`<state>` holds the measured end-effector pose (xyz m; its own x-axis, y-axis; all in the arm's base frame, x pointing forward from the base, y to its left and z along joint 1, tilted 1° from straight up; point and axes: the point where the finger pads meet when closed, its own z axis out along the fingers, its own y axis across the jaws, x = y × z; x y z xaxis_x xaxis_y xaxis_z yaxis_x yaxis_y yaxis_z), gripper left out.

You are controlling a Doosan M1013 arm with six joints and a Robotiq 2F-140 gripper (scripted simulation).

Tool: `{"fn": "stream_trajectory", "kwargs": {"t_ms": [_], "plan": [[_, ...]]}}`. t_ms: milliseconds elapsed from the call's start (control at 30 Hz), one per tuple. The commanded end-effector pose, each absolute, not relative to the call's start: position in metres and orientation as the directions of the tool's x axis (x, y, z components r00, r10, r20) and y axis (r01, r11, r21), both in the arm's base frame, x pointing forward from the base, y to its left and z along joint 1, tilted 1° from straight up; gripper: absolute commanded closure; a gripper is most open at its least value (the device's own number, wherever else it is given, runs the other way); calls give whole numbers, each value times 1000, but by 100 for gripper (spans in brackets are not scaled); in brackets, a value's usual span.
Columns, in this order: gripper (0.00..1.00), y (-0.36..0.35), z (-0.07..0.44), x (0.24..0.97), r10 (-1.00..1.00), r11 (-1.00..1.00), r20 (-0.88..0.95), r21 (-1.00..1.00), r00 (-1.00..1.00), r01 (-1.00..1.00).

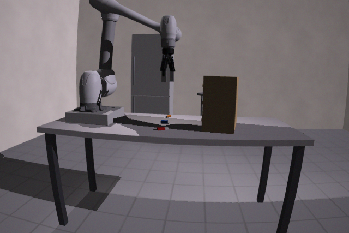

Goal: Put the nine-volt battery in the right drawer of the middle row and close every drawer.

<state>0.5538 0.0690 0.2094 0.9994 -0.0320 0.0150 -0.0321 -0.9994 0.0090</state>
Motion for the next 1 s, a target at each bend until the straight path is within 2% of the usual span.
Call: {"fn": "stream_trajectory", "kwargs": {"t_ms": [0, 367, 967], "plan": [[0, 69, 208, 555, -32, -999, 29, 9, 999, -32], [0, 69, 201, 563, -31, -999, 120, 9, 992, -32], [0, 67, 175, 589, -25, -999, 425, 9, 905, -32]]}}
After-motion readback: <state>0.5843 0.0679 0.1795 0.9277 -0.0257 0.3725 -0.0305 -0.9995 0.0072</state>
